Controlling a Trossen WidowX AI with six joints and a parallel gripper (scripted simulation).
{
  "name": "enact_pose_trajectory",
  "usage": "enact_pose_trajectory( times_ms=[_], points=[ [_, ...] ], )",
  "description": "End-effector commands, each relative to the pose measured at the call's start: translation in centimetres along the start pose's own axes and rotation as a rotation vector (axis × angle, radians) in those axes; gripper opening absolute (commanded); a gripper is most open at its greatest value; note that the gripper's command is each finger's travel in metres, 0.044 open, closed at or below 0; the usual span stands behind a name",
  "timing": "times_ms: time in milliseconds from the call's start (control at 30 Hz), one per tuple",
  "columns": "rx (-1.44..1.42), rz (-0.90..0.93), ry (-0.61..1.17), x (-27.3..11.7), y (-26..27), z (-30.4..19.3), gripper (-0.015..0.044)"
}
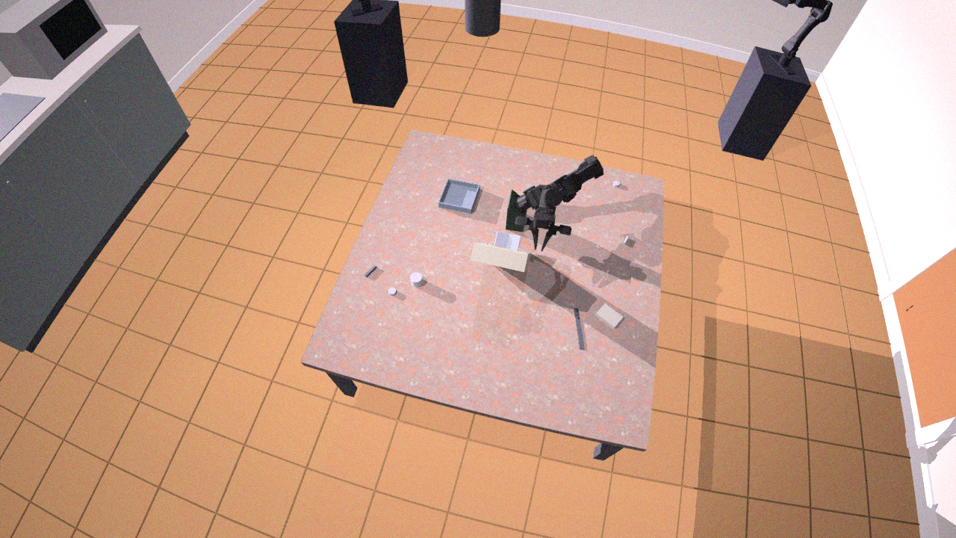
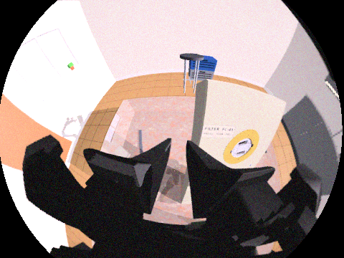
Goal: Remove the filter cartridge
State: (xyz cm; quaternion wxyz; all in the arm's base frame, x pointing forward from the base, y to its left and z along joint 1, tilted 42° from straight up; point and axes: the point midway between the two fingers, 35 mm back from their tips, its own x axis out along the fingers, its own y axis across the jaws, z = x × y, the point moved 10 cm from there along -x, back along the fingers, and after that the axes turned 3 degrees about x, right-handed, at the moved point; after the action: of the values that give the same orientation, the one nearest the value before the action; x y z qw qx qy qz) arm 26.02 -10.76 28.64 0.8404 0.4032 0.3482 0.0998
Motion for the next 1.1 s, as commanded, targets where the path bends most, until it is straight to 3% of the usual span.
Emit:
enact_pose_trajectory(
  times_ms=[0, 133, 300, 1067],
  points=[
    [0.26, -0.014, -0.016, -0.8, -3.2, -0.2, 0.0092],
    [0.569, -0.004, -0.038, -1.8, -6.5, -0.7, 0.0092],
    [1.153, 0.06, -0.09, -4.0, -12.1, -2.5, 0.0092],
    [1.173, 0.059, -0.091, -2.6, -12.5, -2.4, 0.0092]
  ],
)
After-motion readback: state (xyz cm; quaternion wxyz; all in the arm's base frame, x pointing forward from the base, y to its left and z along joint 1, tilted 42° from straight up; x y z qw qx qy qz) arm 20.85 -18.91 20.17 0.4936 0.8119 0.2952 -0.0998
